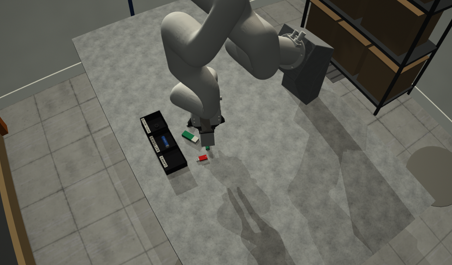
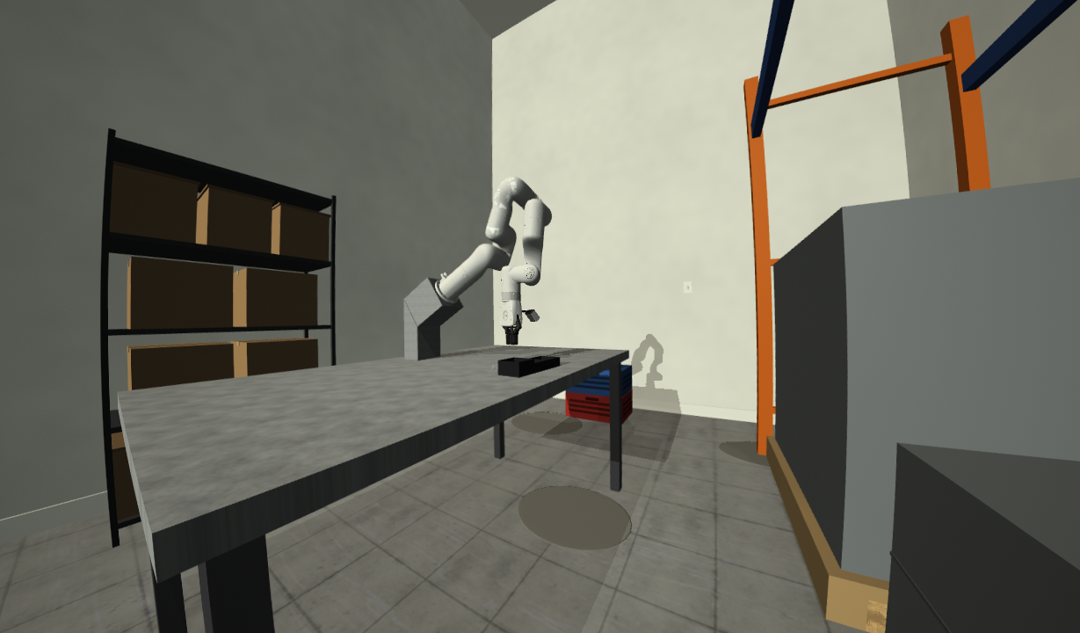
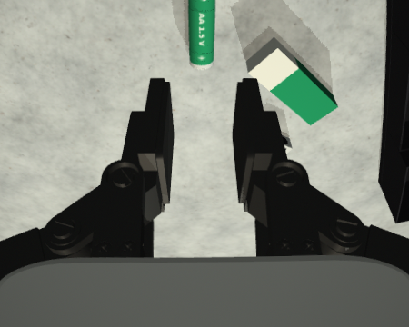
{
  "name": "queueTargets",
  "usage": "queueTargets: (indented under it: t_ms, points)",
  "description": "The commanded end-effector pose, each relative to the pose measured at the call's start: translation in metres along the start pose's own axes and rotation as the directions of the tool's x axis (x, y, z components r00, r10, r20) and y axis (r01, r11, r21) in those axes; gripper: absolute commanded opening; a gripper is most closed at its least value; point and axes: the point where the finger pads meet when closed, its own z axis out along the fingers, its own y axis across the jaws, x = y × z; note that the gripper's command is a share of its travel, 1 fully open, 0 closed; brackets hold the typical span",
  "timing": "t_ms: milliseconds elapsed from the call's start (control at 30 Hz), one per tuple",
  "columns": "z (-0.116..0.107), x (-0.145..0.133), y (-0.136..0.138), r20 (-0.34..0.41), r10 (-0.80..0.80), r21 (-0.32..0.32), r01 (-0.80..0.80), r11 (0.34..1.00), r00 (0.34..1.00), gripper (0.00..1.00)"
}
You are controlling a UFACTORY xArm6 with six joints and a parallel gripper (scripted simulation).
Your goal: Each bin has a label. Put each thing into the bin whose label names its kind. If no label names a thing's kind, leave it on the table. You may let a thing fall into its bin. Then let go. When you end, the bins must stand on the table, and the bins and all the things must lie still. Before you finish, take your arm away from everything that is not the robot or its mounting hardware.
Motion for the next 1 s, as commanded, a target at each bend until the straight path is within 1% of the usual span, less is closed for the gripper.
queueTargets:
  t_ms: [0, 333, 667, 733, 900, 967]
  points:
    - [0.0, 0.0, 0.0, 0.0, 0.0, 0.0, 0.0, 1.0, 1.0, 0.28]
    - [0.0, 0.0, 0.0, 0.0, 0.0, -0.001, 0.0, 1.0, 1.0, 0.28]
    - [0.04, 0.0, 0.0, 0.0, 0.0, 0.0, 0.0, 1.0, 1.0, 0.28]
    - [0.04, 0.0, 0.0, 0.0, 0.0, 0.0, 0.0, 1.0, 1.0, 0.28]
    - [0.06, 0.0, 0.0, 0.0, 0.0, 0.0, 0.0, 1.0, 1.0, 0.28]
    - [0.062, 0.0, 0.0, 0.0, 0.0, 0.0, 0.0, 1.0, 1.0, 0.28]
